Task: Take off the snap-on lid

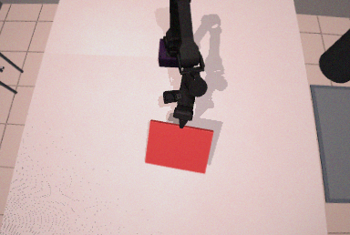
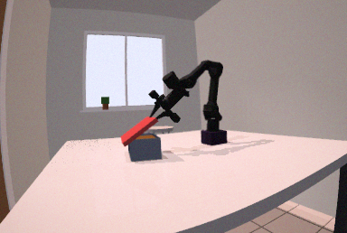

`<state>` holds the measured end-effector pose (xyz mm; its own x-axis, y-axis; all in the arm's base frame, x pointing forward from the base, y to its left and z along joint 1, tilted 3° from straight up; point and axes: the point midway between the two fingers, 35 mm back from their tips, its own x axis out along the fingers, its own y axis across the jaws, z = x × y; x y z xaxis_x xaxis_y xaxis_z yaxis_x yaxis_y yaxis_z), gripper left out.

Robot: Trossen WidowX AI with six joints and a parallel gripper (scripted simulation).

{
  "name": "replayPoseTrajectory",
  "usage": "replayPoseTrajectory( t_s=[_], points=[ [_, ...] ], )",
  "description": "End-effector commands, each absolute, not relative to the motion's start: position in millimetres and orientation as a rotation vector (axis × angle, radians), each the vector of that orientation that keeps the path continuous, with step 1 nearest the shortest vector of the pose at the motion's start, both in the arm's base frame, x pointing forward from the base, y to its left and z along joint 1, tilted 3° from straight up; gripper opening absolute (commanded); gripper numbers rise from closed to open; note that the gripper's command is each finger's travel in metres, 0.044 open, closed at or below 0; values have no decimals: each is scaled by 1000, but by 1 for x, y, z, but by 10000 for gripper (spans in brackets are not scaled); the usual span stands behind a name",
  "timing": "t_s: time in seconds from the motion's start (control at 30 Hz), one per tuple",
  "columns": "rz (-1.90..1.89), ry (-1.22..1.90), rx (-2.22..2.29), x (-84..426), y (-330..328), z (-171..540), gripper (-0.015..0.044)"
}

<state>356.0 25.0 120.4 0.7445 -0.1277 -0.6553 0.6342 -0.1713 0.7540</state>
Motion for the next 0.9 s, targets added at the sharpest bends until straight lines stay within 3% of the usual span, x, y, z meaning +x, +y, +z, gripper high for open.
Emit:
replayPoseTrajectory(
  t_s=[0.0, 0.87],
  points=[
    [-695, 407, 1617, 361, 24, 131, 0],
    [-695, 407, 1617, 361, 23, 165, 0]
  ],
)
